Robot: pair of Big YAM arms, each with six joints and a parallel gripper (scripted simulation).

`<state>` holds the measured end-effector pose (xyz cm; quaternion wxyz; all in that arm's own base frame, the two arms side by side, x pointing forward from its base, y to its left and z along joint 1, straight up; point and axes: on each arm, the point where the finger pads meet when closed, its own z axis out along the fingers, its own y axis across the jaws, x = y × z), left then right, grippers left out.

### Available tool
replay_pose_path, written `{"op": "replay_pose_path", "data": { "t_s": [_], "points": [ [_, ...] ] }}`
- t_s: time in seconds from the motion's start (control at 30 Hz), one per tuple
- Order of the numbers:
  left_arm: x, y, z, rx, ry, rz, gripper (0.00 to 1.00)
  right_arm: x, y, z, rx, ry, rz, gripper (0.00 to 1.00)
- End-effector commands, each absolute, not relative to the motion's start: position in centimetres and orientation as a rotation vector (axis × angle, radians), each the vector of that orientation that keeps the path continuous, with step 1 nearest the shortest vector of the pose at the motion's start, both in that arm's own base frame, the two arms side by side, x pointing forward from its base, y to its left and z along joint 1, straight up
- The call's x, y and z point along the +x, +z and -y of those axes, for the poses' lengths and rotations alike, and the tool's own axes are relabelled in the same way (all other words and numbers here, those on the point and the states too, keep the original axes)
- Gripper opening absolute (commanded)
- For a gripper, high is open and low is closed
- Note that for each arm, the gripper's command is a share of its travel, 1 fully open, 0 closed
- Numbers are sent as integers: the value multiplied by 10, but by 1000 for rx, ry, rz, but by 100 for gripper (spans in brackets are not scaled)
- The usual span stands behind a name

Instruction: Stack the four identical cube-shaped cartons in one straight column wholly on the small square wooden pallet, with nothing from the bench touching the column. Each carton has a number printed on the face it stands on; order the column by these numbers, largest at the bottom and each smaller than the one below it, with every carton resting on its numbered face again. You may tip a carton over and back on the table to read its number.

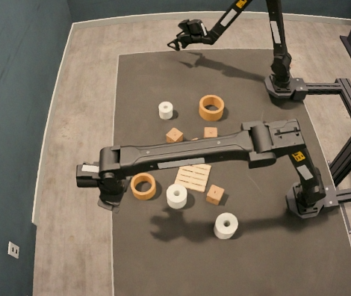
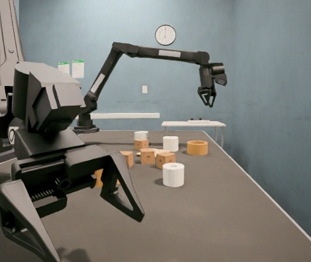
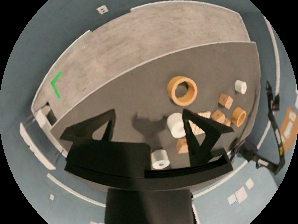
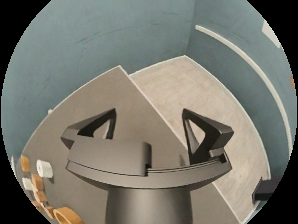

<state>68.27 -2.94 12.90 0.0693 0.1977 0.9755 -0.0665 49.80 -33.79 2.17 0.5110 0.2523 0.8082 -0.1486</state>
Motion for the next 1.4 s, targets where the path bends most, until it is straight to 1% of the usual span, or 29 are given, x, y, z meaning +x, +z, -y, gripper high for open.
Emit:
{"op": "replay_pose_path", "data": {
  "t_s": [0.0, 0.57, 0.8, 1.03, 1.1, 1.37],
  "points": [
    [684, 137, 30, 594, -195, -2922, 100, 500, 27, 339, 604, -360, -1935, 100],
    [684, 137, 30, 594, -195, -2922, 100, 500, 27, 339, 604, -360, -1935, 100],
    [664, 137, 40, 561, -189, -2887, 100, 491, 45, 281, 490, -318, -2038, 100],
    [604, 115, 50, 492, -170, -2808, 100, 479, 90, 170, 308, -194, -2179, 100],
    [604, 115, 50, 492, -170, -2808, 100, 479, 90, 170, 308, -194, -2179, 100],
    [503, 77, 67, 405, -155, -2684, 100, 478, 152, 67, 141, -69, -2257, 100]
  ]
}}
